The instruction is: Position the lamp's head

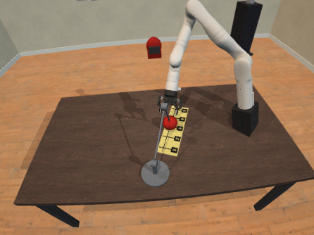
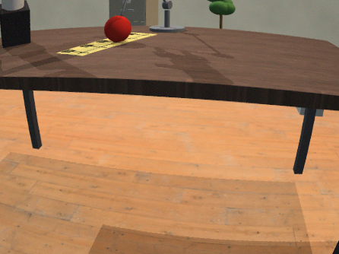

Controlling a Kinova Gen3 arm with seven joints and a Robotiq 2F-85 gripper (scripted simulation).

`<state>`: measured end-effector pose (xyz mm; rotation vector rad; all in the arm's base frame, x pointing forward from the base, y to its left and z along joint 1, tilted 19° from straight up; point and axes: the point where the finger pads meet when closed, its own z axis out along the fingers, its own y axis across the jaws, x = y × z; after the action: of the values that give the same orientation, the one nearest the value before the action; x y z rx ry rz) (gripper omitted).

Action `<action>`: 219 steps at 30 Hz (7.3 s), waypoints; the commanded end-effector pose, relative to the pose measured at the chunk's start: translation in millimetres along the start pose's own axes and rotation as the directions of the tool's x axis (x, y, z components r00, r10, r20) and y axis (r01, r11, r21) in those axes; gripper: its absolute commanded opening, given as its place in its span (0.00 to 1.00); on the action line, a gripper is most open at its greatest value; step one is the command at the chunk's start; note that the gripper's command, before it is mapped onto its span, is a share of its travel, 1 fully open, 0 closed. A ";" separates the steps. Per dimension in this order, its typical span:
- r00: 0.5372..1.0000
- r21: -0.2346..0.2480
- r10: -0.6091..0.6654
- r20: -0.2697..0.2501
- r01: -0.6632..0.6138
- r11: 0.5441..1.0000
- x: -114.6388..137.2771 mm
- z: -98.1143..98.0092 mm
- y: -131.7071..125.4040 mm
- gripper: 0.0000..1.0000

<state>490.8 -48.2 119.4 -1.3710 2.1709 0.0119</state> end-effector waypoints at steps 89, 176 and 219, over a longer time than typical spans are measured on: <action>0.999 -0.041 -0.023 0.023 0.024 0.999 -2.2 -129.7 2.4 1.00; 0.999 -0.071 -0.019 0.051 0.022 0.997 -132.9 -212.0 6.4 1.00; 0.999 -0.034 0.013 0.029 -0.013 0.999 -242.3 -128.8 -11.9 1.00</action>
<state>518.9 95.4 344.5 -1.3469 2.1772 0.0598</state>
